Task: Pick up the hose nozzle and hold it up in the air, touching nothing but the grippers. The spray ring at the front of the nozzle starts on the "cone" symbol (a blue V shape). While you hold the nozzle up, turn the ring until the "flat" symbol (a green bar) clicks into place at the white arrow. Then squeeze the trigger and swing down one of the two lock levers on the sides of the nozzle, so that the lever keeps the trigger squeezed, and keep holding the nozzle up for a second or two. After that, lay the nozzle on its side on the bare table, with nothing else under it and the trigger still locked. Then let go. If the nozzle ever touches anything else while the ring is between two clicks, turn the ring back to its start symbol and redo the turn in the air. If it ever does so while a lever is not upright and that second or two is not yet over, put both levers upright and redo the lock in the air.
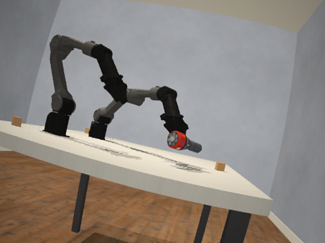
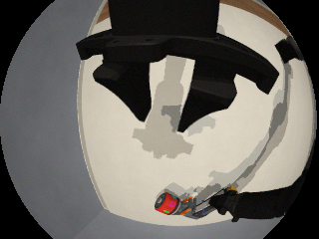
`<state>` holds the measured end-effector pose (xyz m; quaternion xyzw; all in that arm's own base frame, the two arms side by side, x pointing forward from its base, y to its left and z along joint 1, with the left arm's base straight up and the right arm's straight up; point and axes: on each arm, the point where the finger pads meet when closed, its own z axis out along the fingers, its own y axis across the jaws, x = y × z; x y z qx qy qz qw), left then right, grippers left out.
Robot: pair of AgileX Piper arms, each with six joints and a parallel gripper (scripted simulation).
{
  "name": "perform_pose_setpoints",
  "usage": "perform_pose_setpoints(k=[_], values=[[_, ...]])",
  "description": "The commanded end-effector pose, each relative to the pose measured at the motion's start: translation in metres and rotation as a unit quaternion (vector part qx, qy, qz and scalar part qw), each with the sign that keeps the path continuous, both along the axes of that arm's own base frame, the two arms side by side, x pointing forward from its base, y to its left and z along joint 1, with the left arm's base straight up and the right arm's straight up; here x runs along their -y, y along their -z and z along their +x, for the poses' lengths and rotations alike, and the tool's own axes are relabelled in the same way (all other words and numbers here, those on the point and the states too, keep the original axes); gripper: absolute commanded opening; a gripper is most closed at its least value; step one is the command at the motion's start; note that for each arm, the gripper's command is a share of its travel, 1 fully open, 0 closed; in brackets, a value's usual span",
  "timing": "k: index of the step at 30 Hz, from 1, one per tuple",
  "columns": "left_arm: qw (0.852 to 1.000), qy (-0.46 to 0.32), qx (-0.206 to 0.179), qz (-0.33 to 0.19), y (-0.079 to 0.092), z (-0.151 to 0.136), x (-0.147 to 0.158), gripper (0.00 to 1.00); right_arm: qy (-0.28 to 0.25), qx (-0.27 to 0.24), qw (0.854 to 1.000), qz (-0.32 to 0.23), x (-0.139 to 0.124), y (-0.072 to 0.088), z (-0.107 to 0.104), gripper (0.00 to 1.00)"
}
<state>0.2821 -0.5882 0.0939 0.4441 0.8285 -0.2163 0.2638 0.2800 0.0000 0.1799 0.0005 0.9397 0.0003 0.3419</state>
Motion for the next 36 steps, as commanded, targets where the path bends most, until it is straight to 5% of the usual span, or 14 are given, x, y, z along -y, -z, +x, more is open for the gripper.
perform_pose_setpoints(k=[1, 5, 6, 7, 9, 10, 12, 14, 15, 19, 20, 21, 26, 36], values=[[1.000, 0.004, 0.004, -0.012, -0.015, 0.000, -0.002, 0.48, 0.000, 0.002, 1.000, 0.000, 0.000, -0.001, 0.000, 0.50], [1.000, 0.016, -0.001, -0.011, -0.027, -0.005, -0.017, 0.48, 0.000, 0.002, 1.000, 0.000, 0.000, -0.001, 0.000, 0.50], [0.999, 0.019, 0.007, -0.026, -0.044, -0.004, -0.016, 0.48, 0.000, 0.002, 1.000, 0.000, 0.000, -0.001, 0.000, 0.50], [1.000, 0.021, -0.003, -0.012, -0.033, -0.008, -0.026, 0.48, 0.000, 0.002, 1.000, 0.000, 0.000, -0.001, 0.000, 0.50], [0.999, 0.026, 0.009, -0.035, -0.061, -0.008, -0.029, 0.48, 0.000, 0.002, 1.000, 0.000, 0.000, -0.001, 0.000, 0.50], [1.000, 0.028, -0.005, -0.013, -0.043, -0.014, -0.042, 0.48, 0.000, 0.002, 1.000, 0.000, 0.000, -0.001, 0.000, 0.50], [0.999, 0.032, 0.009, -0.038, -0.071, -0.013, -0.045, 0.48, 0.000, 0.002, 1.000, 0.000, 0.000, -0.001, 0.000, 0.50], [0.999, 0.032, 0.009, -0.038, -0.071, -0.013, -0.045, 0.48, 0.000, 0.002, 1.000, 0.000, 0.000, -0.001, 0.000, 0.50], [0.999, 0.034, -0.007, -0.014, -0.050, -0.021, -0.059, 0.48, 0.000, 0.002, 1.000, 0.000, 0.000, -0.001, 0.000, 0.50], [0.999, 0.039, -0.007, -0.018, -0.061, -0.030, -0.084, 0.48, 0.000, 0.002, 1.000, 0.000, 0.000, -0.001, 0.000, 0.50], [0.999, 0.040, 0.004, -0.037, -0.079, -0.028, -0.084, 0.48, 0.000, 0.002, 1.000, 0.000, 0.000, -0.001, 0.000, 0.50], [0.999, 0.040, -0.008, -0.020, -0.063, -0.035, -0.098, 0.48, 0.000, 0.002, 1.000, 0.000, 0.000, -0.001, 0.000, 0.50], [0.999, 0.041, -0.003, -0.029, -0.073, -0.046, -0.129, 0.48, 0.000, 0.002, 1.000, 0.000, 0.000, -0.001, 0.000, 0.50], [0.999, 0.039, -0.007, -0.023, -0.064, -0.071, -0.187, 0.48, 0.000, 0.002, 1.000, 0.000, 0.000, -0.001, 0.000, 0.50]])
